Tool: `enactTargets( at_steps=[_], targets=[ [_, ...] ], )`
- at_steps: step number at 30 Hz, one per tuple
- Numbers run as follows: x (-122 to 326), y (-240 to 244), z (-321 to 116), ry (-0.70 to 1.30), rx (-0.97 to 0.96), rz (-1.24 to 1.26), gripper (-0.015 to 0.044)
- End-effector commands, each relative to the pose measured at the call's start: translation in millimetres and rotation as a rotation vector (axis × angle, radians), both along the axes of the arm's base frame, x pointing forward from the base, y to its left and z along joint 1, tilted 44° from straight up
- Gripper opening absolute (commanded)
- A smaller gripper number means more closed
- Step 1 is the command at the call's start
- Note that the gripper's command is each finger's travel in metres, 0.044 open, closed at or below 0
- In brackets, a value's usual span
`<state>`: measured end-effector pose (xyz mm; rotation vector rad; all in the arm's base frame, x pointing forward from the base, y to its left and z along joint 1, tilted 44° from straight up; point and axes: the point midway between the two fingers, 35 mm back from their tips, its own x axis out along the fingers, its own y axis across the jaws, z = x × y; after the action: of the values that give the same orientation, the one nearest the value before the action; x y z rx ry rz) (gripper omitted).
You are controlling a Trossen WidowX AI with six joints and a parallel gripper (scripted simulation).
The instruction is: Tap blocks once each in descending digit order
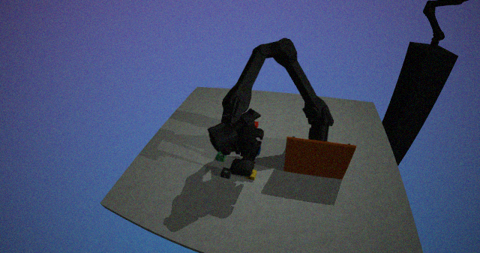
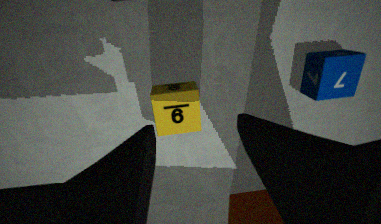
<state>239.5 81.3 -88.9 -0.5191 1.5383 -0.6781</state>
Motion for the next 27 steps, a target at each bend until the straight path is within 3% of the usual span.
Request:
enactTargets(
  at_steps=[1,27],
  targets=[
    [3.0,0.7,-1.2,-0.018,0.011,0.013,0.0033],
    [1.8,-15.1,-18.1,-0.018,0.01,0.013,0.002]
  ],
)
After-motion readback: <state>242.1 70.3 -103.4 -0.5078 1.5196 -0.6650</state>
